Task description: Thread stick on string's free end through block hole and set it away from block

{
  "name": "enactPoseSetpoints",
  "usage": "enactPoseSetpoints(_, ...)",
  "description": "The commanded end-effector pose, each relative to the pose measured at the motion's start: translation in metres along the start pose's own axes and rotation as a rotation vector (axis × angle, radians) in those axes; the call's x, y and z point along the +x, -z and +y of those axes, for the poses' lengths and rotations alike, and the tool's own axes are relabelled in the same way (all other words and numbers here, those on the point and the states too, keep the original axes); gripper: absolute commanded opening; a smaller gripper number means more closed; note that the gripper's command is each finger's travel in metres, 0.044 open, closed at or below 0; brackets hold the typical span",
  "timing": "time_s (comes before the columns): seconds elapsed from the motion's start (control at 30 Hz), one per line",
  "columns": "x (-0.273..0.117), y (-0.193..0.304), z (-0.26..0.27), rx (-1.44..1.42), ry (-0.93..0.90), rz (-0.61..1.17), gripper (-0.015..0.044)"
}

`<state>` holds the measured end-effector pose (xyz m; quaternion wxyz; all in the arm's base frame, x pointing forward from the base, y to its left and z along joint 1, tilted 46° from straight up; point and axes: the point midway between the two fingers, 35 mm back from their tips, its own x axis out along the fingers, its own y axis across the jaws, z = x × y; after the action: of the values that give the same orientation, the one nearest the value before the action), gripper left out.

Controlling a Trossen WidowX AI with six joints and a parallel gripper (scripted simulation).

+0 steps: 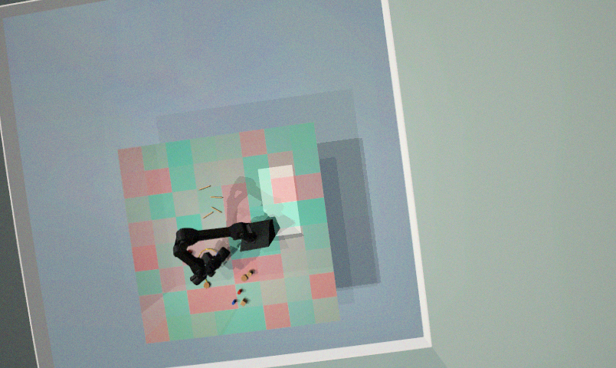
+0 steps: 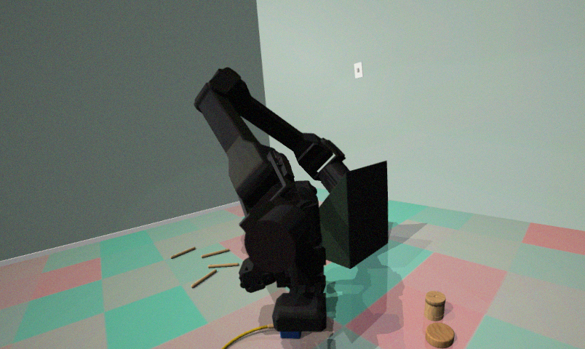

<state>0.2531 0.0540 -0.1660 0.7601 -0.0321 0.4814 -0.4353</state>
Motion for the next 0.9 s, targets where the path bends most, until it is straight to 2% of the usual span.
enactPoseSetpoints(0.0,0.0000,-0.0001,0.0001,0.000,0.000,0.000,0.0000)
enactPoseSetpoints(0.87,0.0024,-0.0001,0.0054,0.067,-0.024,-0.088,0.0000)
